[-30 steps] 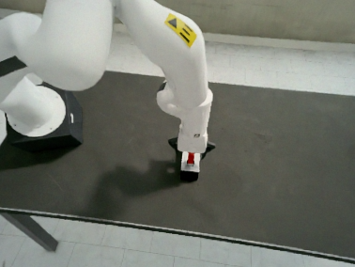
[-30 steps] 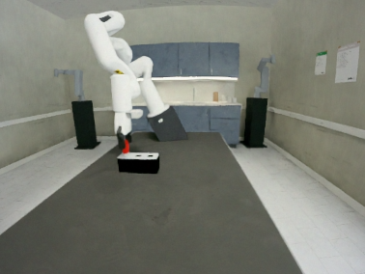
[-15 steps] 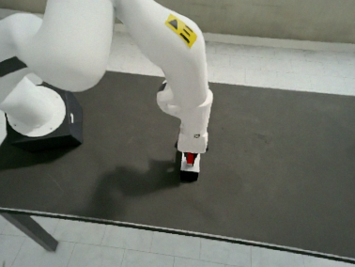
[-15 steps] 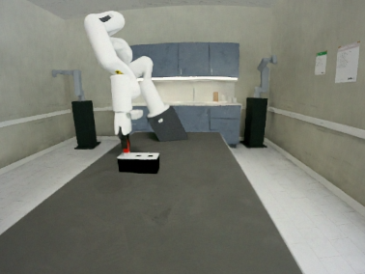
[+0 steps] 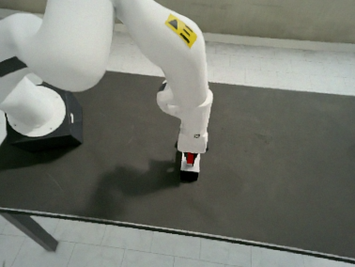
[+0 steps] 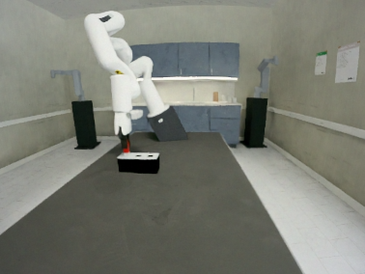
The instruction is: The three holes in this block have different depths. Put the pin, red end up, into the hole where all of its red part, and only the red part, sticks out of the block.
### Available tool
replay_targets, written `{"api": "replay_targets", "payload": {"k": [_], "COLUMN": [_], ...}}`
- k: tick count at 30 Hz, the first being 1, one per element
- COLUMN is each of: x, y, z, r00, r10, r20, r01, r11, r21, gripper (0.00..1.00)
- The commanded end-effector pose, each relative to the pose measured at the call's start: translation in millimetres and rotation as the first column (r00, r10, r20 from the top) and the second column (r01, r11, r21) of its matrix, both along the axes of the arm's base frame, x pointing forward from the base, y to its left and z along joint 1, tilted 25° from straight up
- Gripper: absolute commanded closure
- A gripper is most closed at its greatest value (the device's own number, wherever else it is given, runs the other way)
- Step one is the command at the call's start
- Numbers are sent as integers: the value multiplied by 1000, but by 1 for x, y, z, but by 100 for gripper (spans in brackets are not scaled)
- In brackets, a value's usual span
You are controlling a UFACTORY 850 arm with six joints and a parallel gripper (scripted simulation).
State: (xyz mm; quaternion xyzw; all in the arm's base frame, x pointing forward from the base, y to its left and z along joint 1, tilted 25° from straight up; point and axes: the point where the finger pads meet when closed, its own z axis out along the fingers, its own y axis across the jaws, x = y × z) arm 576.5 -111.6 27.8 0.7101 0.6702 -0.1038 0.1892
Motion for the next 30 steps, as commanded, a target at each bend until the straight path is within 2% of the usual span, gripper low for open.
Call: {"api": "replay_targets", "payload": {"k": [1,9,10,26,27,30], "x": [1,1,0,0,-1,-1], "y": [0,0,4,4,9,9], "z": [1,1,9,9,18,18], "r00": [1000,1000,1000,1000,1000,1000], "r10": [0,0,0,0,0,0], "r20": [1,1,3,3,3,3], "r01": [0,0,0,0,0,0], "r11": [1000,1000,1000,1000,1000,1000], "r21": [0,0,-1,-1,-2,-2], "gripper": [100,100,100,100,100,100]}}
